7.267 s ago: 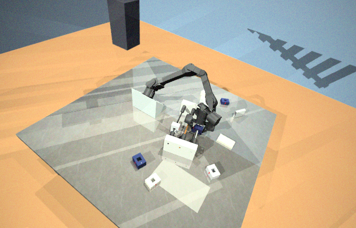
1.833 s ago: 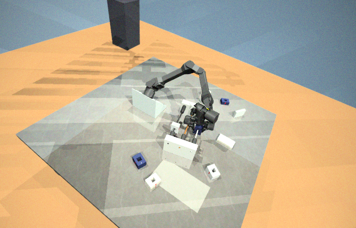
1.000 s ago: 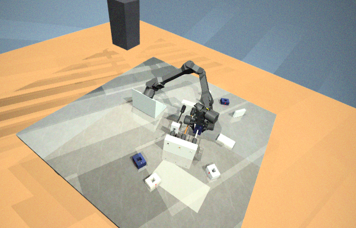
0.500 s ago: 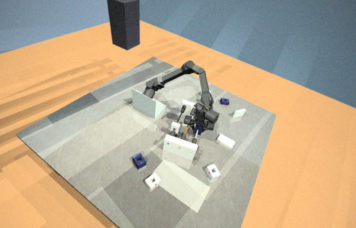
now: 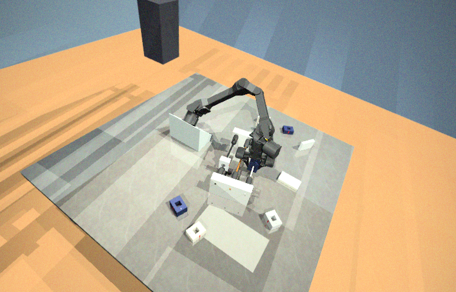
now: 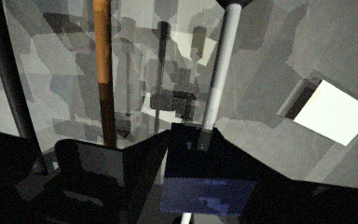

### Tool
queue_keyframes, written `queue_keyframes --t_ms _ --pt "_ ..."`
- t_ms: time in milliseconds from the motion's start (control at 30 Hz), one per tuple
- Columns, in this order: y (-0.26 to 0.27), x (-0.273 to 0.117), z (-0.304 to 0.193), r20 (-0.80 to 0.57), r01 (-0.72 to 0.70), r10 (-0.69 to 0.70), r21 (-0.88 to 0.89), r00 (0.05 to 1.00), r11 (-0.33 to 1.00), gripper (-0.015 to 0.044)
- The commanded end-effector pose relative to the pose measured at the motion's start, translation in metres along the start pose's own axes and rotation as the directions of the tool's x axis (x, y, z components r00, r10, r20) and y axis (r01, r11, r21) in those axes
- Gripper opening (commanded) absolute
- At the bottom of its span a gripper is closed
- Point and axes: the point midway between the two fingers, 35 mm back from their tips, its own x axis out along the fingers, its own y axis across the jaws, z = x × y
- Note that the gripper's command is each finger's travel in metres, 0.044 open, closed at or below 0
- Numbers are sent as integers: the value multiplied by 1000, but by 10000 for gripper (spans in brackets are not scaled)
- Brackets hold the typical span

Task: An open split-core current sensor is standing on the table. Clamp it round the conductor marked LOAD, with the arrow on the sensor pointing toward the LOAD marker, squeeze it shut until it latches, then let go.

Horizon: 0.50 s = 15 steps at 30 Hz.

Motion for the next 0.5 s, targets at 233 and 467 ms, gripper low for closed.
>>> queue_keyframes --t_ms 233,467 --pt "0 0 0 0 0 0 0 1000 1000 0" --pt "0 1 -1 -2 31 -31 -3 1000 1000 0"
